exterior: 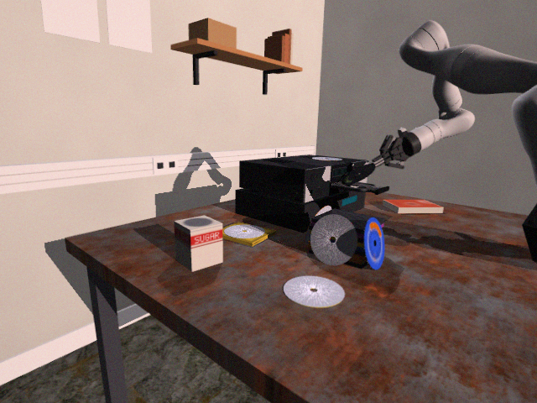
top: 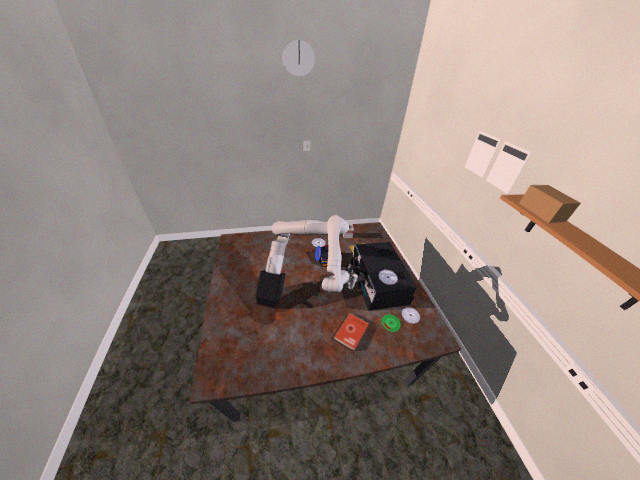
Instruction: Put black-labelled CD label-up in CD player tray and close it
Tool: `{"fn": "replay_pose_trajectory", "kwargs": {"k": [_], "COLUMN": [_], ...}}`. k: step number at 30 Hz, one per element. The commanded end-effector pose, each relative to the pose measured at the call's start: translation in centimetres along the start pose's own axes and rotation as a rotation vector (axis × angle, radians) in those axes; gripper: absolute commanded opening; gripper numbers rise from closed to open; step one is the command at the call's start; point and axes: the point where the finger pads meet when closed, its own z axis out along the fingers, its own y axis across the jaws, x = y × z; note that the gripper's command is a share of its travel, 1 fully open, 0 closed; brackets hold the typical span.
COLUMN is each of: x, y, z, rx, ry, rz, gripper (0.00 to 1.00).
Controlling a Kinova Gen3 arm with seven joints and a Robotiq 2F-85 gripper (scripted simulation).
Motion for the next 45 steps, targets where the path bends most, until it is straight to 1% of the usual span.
{"fn": "replay_pose_trajectory", "kwargs": {"k": [1,16,45], "x": [0.03,0.04,0.04], "y": [-0.08,0.53,0.54], "z": [-0.05,0.29,0.3], "rx": [0.0,0.0,0.0], "ry": [0.001,0.001,0.001], "rz": [-0.002,-0.002,-0.002], "gripper": [0.11,0.11,0.11]}}
